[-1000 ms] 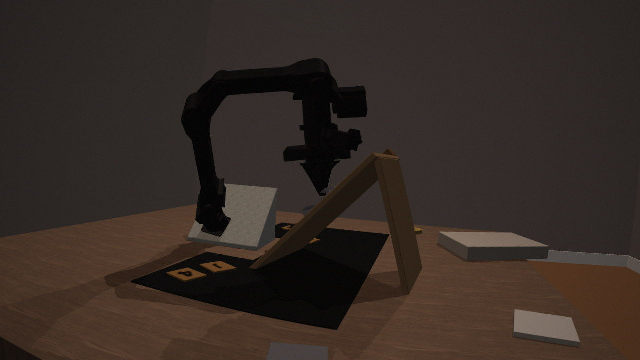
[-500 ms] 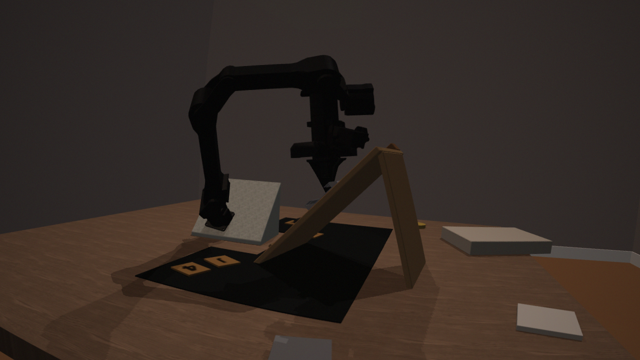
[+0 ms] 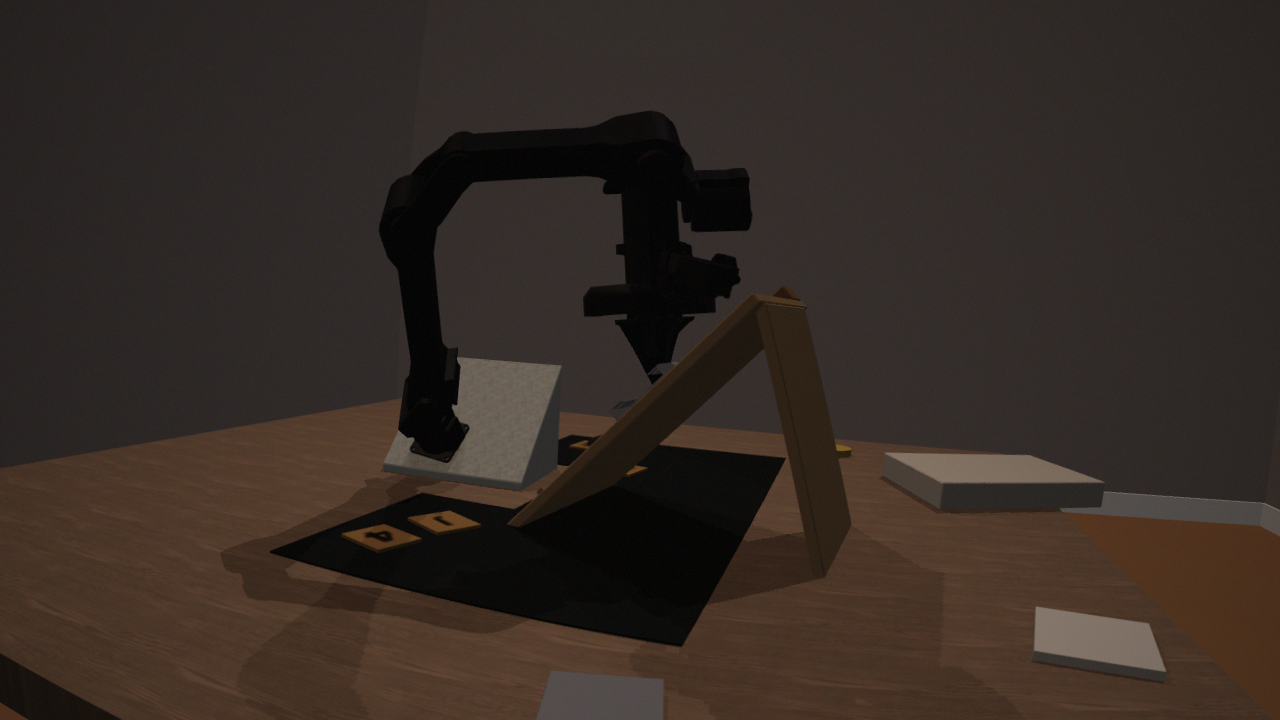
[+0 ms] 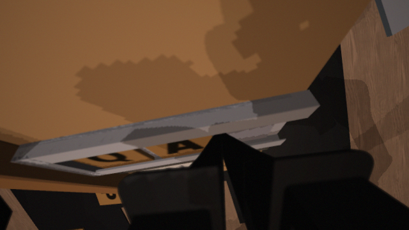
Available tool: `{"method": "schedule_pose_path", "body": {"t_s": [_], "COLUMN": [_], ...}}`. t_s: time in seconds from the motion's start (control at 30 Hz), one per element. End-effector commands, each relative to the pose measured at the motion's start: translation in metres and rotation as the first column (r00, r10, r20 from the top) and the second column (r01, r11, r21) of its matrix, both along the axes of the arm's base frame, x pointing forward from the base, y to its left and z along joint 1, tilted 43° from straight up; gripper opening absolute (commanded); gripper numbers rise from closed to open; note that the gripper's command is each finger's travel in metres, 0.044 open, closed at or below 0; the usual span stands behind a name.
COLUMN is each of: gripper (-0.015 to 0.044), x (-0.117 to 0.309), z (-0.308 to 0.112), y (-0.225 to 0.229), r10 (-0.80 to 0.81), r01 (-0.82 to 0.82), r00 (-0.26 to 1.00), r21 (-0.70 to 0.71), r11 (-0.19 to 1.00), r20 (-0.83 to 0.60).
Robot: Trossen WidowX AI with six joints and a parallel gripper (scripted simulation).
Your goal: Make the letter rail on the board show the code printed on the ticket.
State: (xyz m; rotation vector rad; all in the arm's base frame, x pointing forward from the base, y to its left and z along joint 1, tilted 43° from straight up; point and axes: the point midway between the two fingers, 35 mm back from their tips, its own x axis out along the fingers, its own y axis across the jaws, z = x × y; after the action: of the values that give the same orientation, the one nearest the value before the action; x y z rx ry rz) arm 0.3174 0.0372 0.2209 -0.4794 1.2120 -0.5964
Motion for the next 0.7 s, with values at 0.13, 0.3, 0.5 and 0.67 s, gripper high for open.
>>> {"method": "schedule_pose_path", "body": {"t_s": [0.13,0.3,0.5,0.67], "gripper": [0.0000,0.0000,0.0000,0.0000], "x": [-0.0014,-0.0011,-0.0008,-0.0006], "z": [-0.0023,-0.0036,-0.0051,-0.0062], "y": [0.0027,0.0038,0.0052,0.0064], "r10": [-0.001,-0.002,-0.003,-0.003], "r01": [0.001,0.002,0.003,0.003], "r00": [1.000,1.000,1.000,1.000], "r21": [0.002,0.001,0.001,0.001], "r11": [1.000,1.000,1.000,1.000], "r20": [-0.004,-0.005,-0.006,-0.007]}}
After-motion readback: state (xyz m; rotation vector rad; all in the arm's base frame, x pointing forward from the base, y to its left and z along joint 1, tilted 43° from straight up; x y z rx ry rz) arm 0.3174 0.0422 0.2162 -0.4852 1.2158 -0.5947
